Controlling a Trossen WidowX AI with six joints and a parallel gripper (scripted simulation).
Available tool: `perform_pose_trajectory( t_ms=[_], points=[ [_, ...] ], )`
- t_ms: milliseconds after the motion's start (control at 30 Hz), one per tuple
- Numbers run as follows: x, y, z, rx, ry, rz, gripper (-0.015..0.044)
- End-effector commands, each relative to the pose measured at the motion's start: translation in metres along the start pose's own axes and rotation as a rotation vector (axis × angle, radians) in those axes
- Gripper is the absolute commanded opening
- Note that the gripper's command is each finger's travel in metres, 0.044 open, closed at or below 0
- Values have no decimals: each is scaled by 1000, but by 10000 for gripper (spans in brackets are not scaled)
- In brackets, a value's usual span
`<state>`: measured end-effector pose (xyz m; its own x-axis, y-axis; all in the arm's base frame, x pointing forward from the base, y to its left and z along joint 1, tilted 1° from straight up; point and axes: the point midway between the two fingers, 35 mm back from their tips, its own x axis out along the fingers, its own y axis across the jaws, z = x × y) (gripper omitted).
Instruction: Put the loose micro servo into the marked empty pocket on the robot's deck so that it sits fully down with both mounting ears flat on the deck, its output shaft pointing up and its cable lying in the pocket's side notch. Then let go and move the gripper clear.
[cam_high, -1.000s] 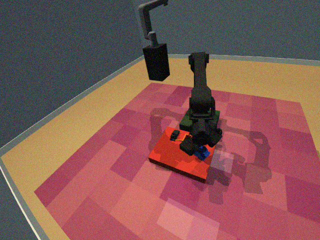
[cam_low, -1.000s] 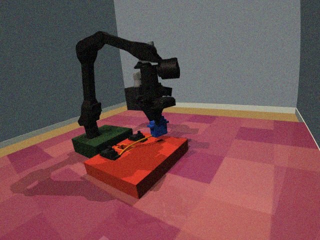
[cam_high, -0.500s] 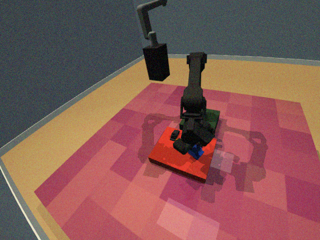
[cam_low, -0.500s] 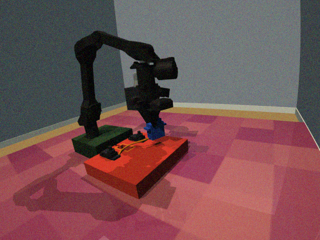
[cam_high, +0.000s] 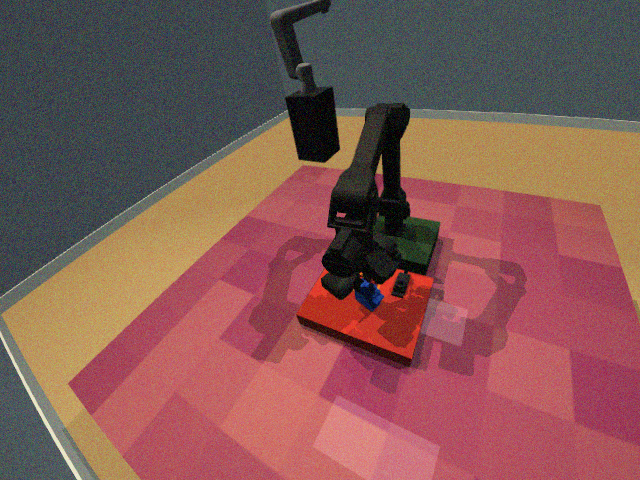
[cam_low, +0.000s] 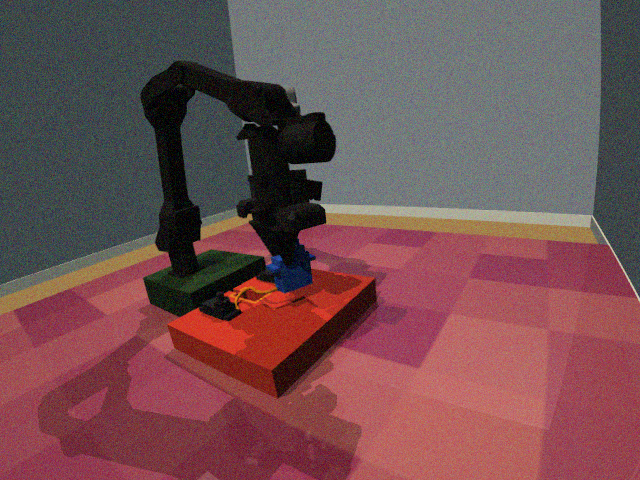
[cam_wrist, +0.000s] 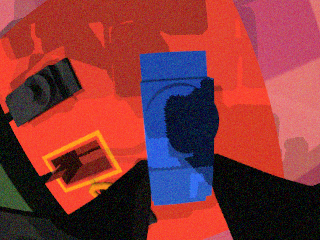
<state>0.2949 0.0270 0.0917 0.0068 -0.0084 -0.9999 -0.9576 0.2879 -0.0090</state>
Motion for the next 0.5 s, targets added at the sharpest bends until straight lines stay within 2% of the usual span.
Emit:
perform_pose_trajectory(
  t_ms=[0, 467],
  points=[
    [-1, -1, -3, 67, 2, -6, 0],
    [-1, -1, -3, 547, 0, -7, 0]
  ],
)
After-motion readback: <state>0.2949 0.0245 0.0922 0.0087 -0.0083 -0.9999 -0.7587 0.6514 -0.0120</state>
